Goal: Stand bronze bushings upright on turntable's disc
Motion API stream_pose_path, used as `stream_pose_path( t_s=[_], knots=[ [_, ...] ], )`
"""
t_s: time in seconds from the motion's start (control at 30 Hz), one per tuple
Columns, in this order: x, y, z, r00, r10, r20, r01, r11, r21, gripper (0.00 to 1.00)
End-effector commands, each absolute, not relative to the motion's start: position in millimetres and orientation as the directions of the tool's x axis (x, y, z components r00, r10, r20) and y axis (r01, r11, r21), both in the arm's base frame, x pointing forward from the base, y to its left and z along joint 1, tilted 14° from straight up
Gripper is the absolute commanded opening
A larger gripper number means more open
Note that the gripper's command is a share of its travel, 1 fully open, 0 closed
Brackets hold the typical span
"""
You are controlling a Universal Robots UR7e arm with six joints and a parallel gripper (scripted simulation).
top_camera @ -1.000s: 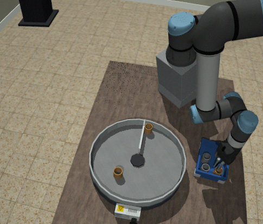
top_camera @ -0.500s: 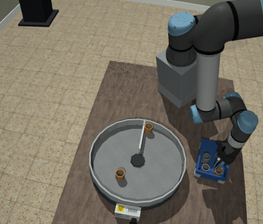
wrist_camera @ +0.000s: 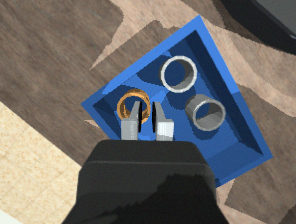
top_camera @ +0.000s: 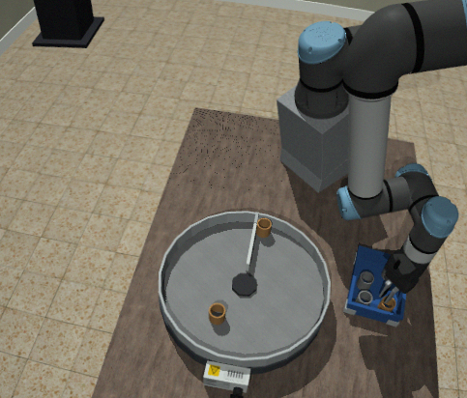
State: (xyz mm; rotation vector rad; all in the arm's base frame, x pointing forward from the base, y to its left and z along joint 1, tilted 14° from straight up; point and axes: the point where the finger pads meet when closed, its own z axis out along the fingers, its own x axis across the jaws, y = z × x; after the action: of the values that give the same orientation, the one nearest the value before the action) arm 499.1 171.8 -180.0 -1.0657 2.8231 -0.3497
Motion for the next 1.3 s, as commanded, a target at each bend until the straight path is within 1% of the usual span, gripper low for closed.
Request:
stream_pose_path(
  t_s=[0.0, 0.47, 1.27],
  knots=[
    [500.4, 171.3, -184.0, -0.749, -0.662, -0.017, -0.638, 0.728, -0.25, 0.36],
    [503.4, 168.2, -200.7, -0.749, -0.662, -0.017, -0.638, 0.728, -0.25, 0.36],
    [503.6, 168.1, -201.4, -0.749, -0.662, -0.017, -0.638, 0.728, -0.25, 0.36]
  ],
)
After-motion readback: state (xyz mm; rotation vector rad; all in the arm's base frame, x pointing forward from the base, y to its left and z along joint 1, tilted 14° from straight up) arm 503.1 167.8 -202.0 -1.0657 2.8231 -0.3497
